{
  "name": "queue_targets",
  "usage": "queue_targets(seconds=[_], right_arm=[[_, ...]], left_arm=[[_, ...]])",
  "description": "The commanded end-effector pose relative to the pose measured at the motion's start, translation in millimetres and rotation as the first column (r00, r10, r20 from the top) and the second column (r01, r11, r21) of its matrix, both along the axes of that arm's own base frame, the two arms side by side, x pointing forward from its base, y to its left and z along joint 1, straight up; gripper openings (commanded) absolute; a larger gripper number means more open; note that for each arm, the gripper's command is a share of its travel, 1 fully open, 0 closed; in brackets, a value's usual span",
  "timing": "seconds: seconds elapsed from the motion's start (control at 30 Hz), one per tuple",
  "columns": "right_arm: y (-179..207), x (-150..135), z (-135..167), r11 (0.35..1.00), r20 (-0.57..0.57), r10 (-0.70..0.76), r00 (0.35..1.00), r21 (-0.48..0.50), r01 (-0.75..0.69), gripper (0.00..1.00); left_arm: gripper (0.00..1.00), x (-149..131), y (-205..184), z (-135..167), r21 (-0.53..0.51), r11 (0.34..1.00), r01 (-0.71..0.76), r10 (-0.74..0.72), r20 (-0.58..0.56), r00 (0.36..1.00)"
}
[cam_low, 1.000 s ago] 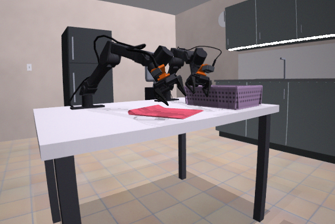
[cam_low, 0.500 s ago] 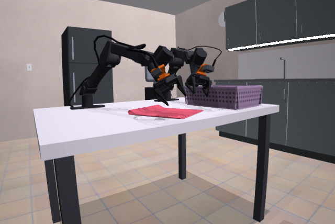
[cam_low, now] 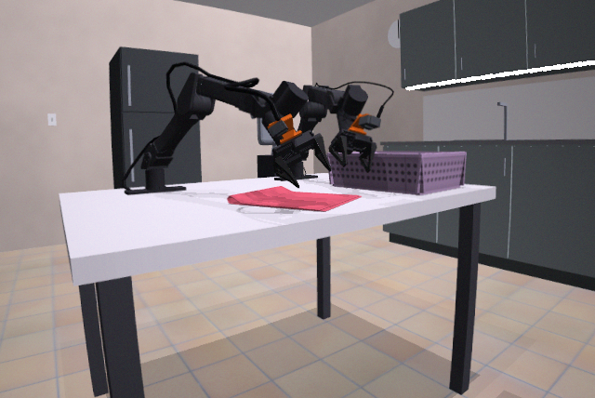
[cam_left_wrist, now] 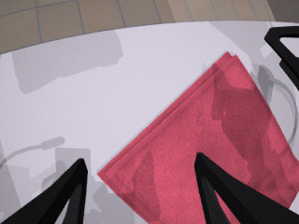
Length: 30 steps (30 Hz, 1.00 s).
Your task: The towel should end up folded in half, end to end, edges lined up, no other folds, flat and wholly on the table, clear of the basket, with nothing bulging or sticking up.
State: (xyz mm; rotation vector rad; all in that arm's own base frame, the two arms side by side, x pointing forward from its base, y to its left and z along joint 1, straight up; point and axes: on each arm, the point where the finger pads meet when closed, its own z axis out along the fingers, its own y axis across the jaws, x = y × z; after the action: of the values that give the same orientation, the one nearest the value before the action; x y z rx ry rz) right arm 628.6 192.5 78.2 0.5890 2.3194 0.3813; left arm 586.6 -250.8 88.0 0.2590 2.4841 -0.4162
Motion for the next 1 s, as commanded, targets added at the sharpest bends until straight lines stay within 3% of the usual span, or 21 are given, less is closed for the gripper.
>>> queue_targets(seconds=[0.0,0.03,0.2,0.97], right_arm=[[10,6,44,1.000,0.083,0.008,0.997,0.016,-0.010,0.84],[6,-4,29,1.000,0.041,0.009,0.999,0.002,-0.009,0.84],[3,-14,39,1.000,0.036,0.008,0.999,0.001,-0.008,0.84],[-18,-79,117,1.000,0.027,0.002,1.000,0.004,-0.003,0.84]], left_arm=[[0.78,2,0,11,-0.007,1.000,0.001,0.000,0.022,1.000],[0.78,-2,6,18,-0.007,1.000,0.000,0.001,0.025,1.000],[0.78,-13,12,27,-0.001,1.000,-0.001,0.001,0.009,1.000],[0.78,-76,38,106,-0.003,1.000,0.001,-0.001,0.005,1.000]])
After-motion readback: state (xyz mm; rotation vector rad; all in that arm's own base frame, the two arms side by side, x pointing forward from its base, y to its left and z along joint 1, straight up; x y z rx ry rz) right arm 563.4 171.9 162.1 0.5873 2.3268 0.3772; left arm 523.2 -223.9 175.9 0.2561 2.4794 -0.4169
